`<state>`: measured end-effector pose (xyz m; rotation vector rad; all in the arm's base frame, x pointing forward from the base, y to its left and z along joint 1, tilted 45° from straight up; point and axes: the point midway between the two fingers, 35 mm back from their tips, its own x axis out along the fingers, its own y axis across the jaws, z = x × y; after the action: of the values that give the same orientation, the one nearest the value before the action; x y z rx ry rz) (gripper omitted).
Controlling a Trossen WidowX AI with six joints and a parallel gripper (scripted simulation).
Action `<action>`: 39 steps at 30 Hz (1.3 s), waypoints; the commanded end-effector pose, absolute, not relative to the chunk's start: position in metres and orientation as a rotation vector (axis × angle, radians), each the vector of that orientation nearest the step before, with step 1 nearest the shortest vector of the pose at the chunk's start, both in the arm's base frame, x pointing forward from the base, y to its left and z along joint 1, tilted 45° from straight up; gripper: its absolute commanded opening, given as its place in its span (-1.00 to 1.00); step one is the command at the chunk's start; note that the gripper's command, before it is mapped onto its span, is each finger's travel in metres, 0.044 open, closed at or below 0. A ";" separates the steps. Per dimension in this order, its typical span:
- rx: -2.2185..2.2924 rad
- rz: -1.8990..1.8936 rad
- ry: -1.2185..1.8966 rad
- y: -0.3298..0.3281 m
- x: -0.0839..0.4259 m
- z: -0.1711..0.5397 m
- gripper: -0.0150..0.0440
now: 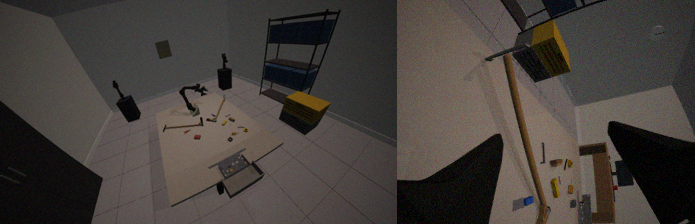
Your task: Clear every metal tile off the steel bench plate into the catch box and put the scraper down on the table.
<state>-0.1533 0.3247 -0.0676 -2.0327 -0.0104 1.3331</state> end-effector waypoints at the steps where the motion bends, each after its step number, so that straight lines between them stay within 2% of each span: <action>1: -2.033 1.333 -0.010 0.325 -0.153 -0.067 0.95; 2: -2.032 1.333 -0.010 0.327 -0.154 -0.066 1.00; 39: -2.033 1.330 -0.013 0.408 -0.161 0.019 1.00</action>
<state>-0.1613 0.4048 0.0140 -2.0192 -0.0063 1.3307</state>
